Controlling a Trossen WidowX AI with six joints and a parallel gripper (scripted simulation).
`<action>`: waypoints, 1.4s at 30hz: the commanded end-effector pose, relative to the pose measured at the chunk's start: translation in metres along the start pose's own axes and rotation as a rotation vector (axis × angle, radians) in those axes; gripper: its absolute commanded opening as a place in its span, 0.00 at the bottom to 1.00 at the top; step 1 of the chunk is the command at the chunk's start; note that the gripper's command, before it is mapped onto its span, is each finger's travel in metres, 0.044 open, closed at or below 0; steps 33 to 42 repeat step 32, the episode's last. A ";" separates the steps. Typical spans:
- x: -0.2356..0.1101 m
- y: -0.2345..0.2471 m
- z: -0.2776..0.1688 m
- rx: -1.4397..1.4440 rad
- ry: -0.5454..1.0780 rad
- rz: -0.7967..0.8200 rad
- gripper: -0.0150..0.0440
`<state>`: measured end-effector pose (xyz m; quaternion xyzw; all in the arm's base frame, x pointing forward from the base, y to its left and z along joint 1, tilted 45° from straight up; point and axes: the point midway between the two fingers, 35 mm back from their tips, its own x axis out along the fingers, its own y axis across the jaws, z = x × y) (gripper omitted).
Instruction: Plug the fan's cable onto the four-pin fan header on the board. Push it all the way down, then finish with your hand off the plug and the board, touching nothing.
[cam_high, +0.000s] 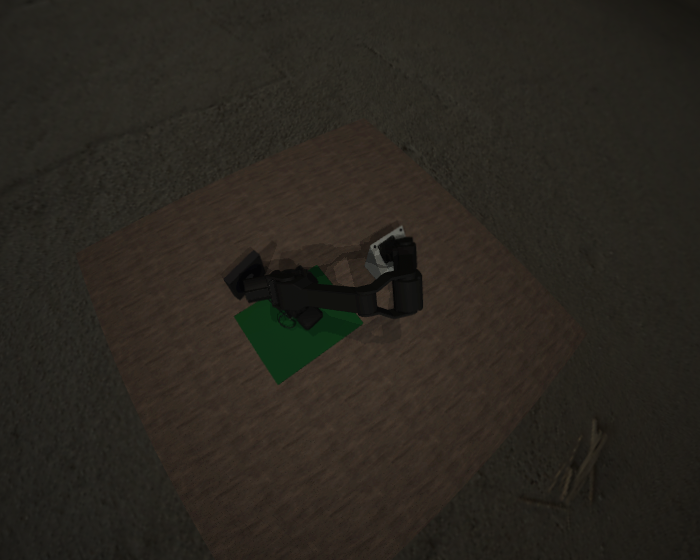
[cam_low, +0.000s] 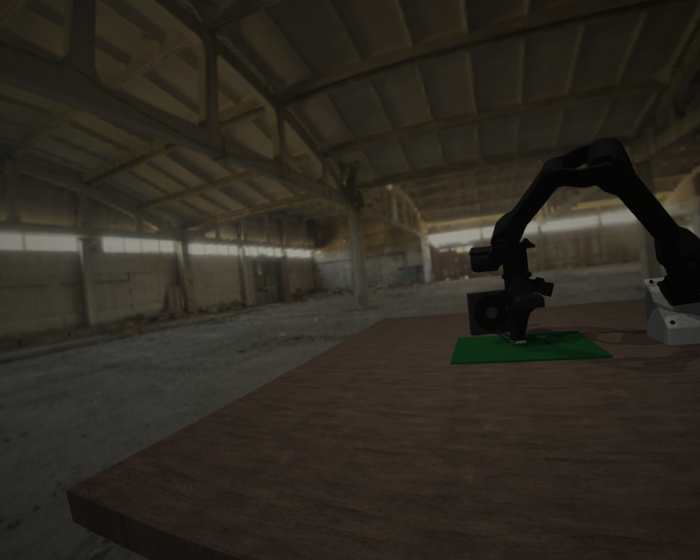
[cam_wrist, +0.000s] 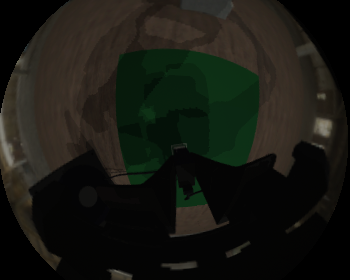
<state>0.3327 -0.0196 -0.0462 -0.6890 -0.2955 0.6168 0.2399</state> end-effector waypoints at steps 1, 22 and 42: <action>0.000 0.000 0.000 -0.001 0.000 0.000 0.48; -0.059 -0.001 0.029 0.004 -0.004 0.005 0.69; -0.055 -0.018 0.119 0.006 -0.007 0.002 0.69</action>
